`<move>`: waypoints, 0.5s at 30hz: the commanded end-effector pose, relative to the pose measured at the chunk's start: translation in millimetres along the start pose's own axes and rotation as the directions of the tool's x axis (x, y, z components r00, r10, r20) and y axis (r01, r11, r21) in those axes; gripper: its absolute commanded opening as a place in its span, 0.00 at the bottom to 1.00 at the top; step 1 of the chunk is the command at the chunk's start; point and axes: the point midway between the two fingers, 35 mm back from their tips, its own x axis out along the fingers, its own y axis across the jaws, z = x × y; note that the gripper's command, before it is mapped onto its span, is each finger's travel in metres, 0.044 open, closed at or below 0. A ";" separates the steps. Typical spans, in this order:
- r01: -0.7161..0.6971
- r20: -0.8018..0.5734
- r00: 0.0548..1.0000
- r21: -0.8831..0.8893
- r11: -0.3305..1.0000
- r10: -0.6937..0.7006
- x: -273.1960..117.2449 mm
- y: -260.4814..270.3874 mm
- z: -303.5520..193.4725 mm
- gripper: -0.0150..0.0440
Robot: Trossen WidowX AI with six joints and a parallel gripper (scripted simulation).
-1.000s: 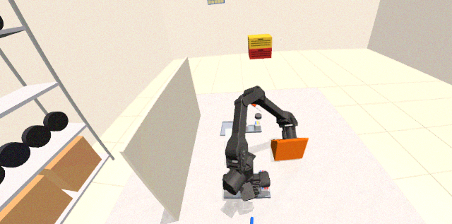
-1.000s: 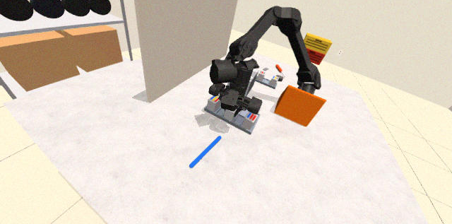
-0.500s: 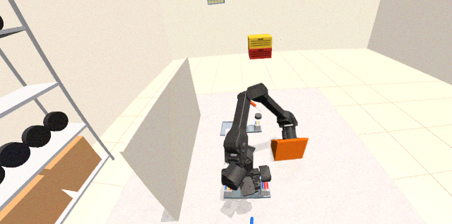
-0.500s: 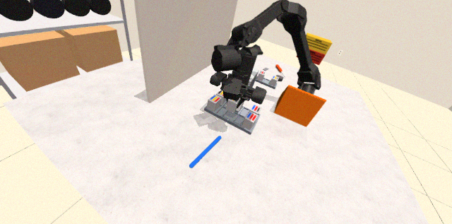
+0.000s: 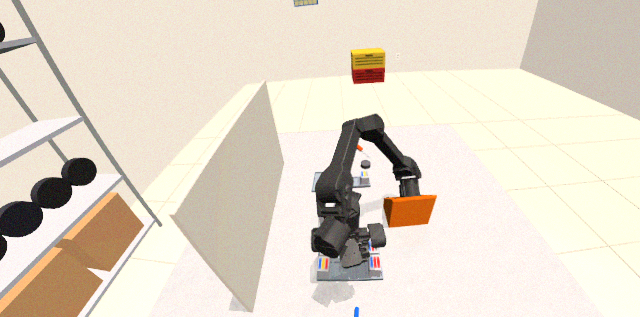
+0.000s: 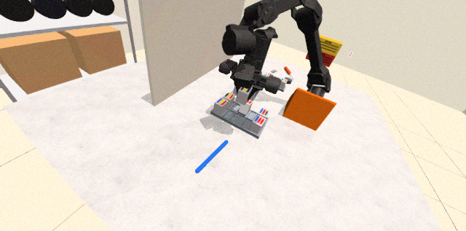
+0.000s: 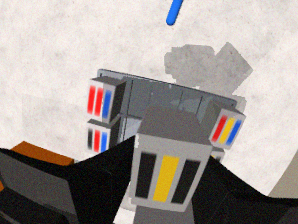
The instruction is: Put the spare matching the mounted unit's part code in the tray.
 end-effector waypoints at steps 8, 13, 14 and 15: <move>-0.004 0.004 1.000 0.003 1.000 0.004 -36.4 3.6 1.8 0.25; -0.005 0.026 1.000 -0.006 1.000 0.005 -44.6 -21.1 -27.4 0.25; -0.005 0.031 1.000 -0.007 1.000 0.005 -46.1 -26.5 -34.6 0.25; -0.004 0.035 0.999 -0.009 1.000 0.005 -47.5 -31.8 -41.9 0.25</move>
